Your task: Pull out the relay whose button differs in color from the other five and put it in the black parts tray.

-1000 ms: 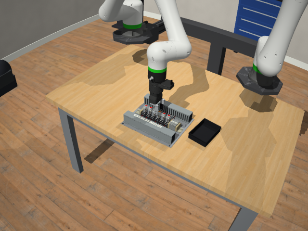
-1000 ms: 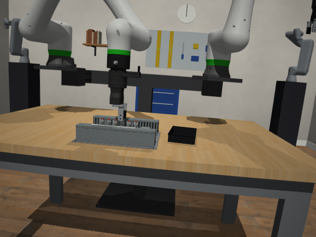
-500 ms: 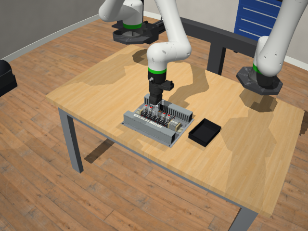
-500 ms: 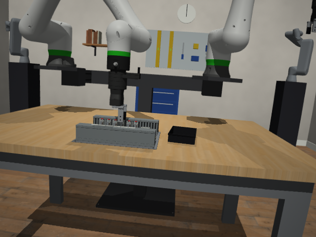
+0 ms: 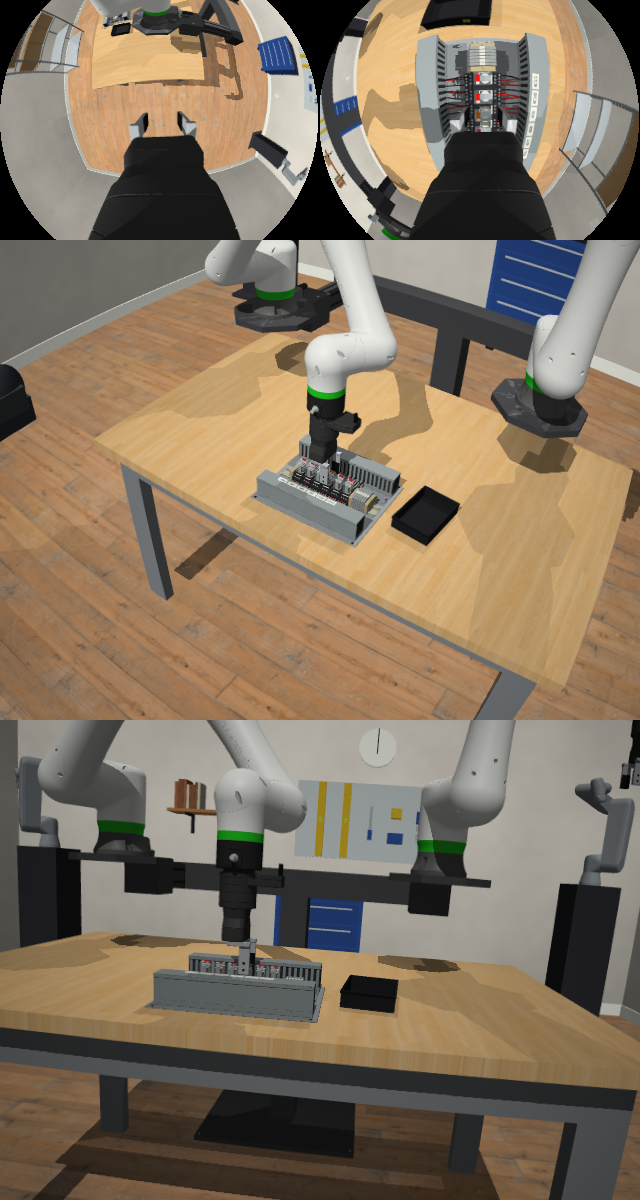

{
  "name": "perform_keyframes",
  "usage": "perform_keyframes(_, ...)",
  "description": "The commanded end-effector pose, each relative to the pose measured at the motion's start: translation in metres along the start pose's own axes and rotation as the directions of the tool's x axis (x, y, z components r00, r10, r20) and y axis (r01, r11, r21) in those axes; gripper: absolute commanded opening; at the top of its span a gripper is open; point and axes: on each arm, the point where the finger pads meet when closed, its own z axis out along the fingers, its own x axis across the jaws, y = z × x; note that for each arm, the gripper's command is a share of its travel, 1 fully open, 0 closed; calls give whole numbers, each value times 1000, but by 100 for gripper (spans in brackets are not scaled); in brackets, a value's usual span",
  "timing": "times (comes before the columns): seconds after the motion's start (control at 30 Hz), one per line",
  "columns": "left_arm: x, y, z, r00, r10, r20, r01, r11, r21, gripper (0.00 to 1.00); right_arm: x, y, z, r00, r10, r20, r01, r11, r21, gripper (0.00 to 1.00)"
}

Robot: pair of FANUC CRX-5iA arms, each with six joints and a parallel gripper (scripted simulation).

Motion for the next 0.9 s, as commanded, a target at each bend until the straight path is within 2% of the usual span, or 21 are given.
perform_keyframes(0.0, 0, 0, -1, 1000, 0, 0, 0, 1000, -2, 100, 1, -1, 2, 1000, 0, -1, 0, 1000, 1, 98)
perform_keyframes(0.37, 0, 0, -1, 1000, 0, 0, 0, 1000, -2, 100, 1, -1, 11, 1000, 0, -1, 0, 1000, 1, 98)
perform_keyframes(0.87, 0, 0, -1, 1000, 0, 0, 0, 1000, -2, 100, 1, -1, 12, 1000, 0, -1, 0, 1000, 1, 98)
